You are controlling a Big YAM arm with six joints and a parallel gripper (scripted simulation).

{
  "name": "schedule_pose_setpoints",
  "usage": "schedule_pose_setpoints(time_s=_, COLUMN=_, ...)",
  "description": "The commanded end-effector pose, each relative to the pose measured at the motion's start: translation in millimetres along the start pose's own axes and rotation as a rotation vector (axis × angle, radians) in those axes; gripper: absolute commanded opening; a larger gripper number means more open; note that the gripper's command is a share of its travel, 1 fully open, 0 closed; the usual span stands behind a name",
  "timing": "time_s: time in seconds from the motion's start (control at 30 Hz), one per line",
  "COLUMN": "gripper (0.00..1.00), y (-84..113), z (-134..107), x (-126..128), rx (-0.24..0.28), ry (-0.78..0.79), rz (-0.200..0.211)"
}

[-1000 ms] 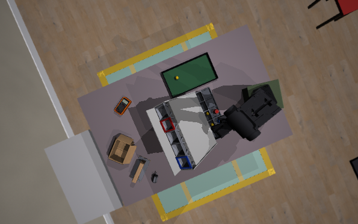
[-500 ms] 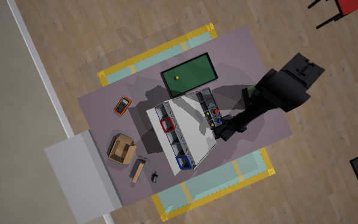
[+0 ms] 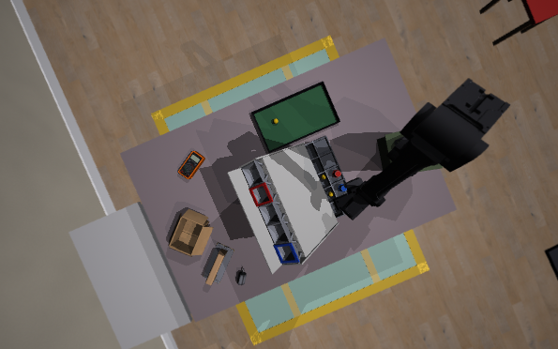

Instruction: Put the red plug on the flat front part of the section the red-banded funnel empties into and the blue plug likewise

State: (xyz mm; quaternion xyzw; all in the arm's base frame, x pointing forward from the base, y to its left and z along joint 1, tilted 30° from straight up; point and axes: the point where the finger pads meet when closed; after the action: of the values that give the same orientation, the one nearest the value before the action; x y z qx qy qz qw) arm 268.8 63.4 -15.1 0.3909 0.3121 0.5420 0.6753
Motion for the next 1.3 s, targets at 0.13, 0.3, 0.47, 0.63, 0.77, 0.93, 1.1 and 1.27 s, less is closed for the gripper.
schedule_pose_setpoints(time_s=0.13, gripper=0.59, y=2.6, z=2.4, x=3.8, rx=-0.002, ry=0.0, rz=0.003)
schedule_pose_setpoints(time_s=0.3, gripper=0.59, y=2.6, z=2.4, x=3.8, rx=-0.002, ry=0.0, rz=0.003)
schedule_pose_setpoints(time_s=0.47, gripper=0.59, y=2.6, z=2.4, x=3.8, rx=-0.002, ry=0.0, rz=0.003)
schedule_pose_setpoints(time_s=0.63, gripper=0.59, y=2.6, z=2.5, x=3.8, rx=-0.002, ry=0.0, rz=0.003)
schedule_pose_setpoints(time_s=0.77, gripper=0.59, y=5.3, z=6.6, x=2.9, rx=-0.01, ry=-0.003, rz=0.006)
schedule_pose_setpoints(time_s=0.93, gripper=0.59, y=13.6, z=15.7, x=-0.6, rx=-0.017, ry=-0.005, rz=0.008)
schedule_pose_setpoints(time_s=1.1, gripper=0.59, y=31.5, z=24.0, x=-6.8, rx=-0.021, ry=-0.006, rz=0.01)
schedule_pose_setpoints(time_s=1.27, gripper=0.59, y=46.7, z=30.6, x=-12.4, rx=-0.024, ry=-0.007, rz=0.011)
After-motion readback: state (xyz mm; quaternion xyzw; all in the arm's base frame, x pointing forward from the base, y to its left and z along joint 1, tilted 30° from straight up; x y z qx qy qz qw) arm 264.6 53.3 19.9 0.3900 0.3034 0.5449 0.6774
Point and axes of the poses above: the point where the finger pads meet when closed, its own y axis back along the fingers, its own x axis across the jaws, z = x × y, and after that the axes turned 12 degrees about -y, right-handed
